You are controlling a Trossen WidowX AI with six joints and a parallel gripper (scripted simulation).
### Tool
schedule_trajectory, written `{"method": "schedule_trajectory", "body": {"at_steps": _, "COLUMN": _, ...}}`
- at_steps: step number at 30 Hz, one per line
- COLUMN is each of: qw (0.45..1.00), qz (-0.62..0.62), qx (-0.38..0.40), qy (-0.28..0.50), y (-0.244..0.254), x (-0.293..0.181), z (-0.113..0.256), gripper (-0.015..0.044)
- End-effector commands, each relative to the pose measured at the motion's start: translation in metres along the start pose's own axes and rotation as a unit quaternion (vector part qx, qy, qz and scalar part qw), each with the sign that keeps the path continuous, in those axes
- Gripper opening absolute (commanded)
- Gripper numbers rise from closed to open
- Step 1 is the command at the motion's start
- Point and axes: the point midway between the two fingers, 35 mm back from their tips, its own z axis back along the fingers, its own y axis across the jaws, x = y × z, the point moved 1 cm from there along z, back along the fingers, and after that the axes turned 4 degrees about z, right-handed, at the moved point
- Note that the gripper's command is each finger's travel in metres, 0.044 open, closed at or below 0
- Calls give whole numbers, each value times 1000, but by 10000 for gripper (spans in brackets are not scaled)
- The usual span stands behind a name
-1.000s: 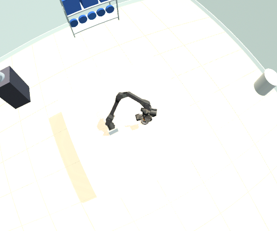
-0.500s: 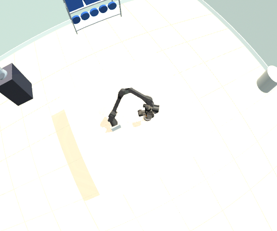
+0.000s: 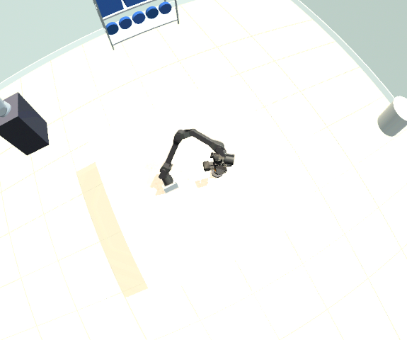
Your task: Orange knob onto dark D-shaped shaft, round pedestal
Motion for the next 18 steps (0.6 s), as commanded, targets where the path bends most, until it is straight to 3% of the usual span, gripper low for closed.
{"method": "schedule_trajectory", "body": {"at_steps": 1, "qw": 1000, "qz": -3, "qx": 2, "qy": 0, "y": 0, "x": 0, "z": 0, "gripper": 0}}
{"method": "schedule_trajectory", "body": {"at_steps": 18, "qw": 1000, "qz": -5, "qx": 2, "qy": 0, "y": 0, "x": 0, "z": -2, "gripper": 0}}
